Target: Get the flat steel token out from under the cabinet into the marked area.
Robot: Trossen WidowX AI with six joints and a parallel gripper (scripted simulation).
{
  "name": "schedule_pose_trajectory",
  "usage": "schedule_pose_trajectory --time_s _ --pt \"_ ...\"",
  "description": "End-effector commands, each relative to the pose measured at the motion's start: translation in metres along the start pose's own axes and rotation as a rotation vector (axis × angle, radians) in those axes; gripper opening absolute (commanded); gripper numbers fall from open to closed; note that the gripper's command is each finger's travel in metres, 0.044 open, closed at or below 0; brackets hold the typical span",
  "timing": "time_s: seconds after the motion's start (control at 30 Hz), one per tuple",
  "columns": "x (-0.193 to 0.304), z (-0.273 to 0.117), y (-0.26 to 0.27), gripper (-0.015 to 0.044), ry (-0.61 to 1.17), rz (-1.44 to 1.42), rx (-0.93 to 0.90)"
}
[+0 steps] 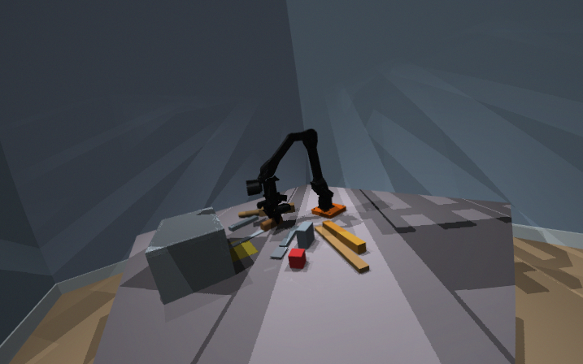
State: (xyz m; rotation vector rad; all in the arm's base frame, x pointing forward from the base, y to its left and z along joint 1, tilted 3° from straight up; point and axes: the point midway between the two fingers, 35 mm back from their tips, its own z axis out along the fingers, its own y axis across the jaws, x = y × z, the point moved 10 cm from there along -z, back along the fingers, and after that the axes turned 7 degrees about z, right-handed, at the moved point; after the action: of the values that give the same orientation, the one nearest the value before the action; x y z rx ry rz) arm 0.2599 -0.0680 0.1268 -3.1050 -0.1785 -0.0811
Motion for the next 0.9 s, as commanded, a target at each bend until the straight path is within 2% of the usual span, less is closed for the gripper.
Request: schedule_pose_trajectory --time_s 0.0,0.87 --pt "-0.008 0.001 0.001 0.0 -0.004 0.0 0.0" --pt "-0.033 0.0 0.006 0.0 -0.002 -0.003 0.0"
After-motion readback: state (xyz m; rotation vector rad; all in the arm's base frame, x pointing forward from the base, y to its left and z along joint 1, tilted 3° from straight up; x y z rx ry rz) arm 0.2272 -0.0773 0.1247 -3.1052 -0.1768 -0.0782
